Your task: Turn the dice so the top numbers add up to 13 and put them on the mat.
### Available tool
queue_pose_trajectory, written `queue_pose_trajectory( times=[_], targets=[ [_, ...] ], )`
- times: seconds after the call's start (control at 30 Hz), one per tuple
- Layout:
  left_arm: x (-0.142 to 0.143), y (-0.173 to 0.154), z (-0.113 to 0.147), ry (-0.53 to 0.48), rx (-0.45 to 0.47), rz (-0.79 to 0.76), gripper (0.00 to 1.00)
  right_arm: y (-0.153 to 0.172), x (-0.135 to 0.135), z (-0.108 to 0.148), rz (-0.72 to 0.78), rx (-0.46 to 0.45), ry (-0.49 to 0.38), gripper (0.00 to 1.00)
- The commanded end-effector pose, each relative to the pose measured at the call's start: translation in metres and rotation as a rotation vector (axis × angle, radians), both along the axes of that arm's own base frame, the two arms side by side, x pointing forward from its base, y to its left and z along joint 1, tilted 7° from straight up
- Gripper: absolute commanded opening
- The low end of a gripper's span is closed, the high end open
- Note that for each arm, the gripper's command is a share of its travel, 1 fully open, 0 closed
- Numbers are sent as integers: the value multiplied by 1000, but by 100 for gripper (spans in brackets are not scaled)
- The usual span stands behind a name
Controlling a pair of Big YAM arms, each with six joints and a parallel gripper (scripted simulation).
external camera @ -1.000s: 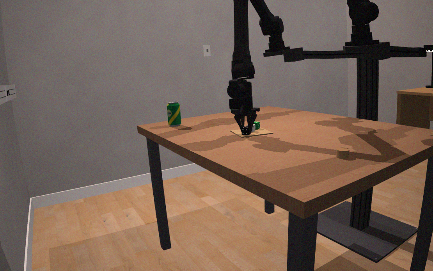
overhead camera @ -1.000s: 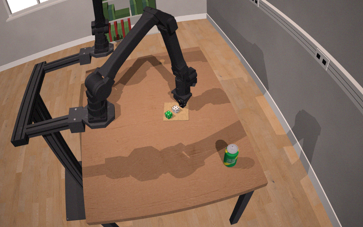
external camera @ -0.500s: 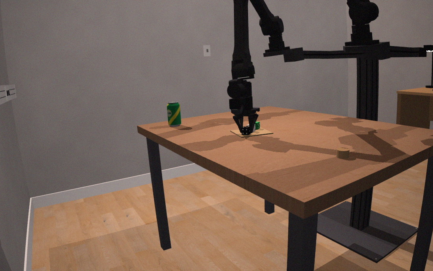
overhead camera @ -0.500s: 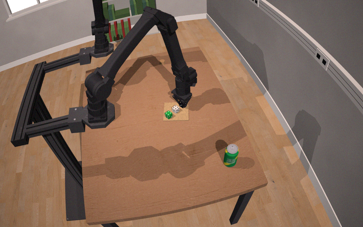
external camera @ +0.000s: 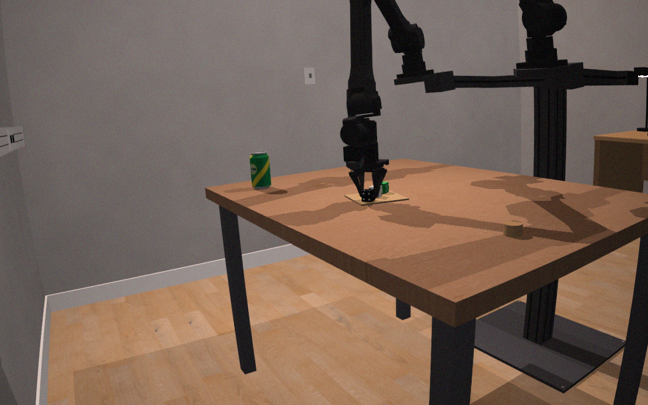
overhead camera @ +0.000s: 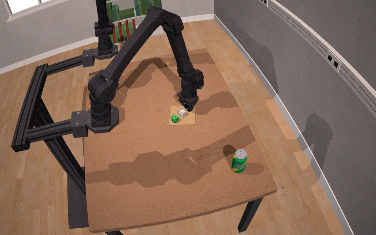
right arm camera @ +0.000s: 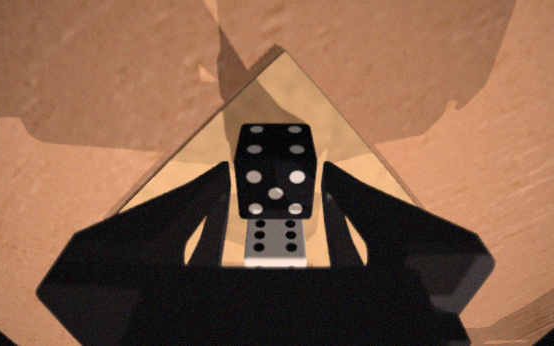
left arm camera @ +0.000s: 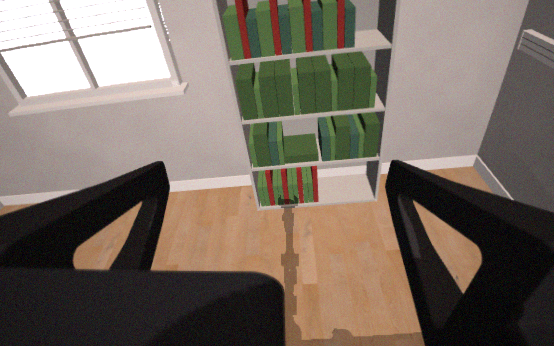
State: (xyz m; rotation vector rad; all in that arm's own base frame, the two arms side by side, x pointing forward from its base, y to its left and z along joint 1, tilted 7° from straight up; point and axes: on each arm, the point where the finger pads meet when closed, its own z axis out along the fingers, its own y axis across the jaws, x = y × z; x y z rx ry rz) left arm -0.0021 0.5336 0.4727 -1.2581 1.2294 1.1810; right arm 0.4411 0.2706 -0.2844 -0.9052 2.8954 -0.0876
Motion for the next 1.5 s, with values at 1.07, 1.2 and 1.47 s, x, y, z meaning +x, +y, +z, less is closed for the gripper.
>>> queue_pose_trajectory(
  times=[1.07,1.2,1.47],
  targets=[
    [-3,4,38,16,67,1,100,5,-5,87,-6,5,-5,100],
    [-3,4,38,16,67,1,100,5,-5,87,-6,5,-5,100],
    [-3,4,38,16,67,1,100,5,-5,87,-6,5,-5,100]
  ],
)
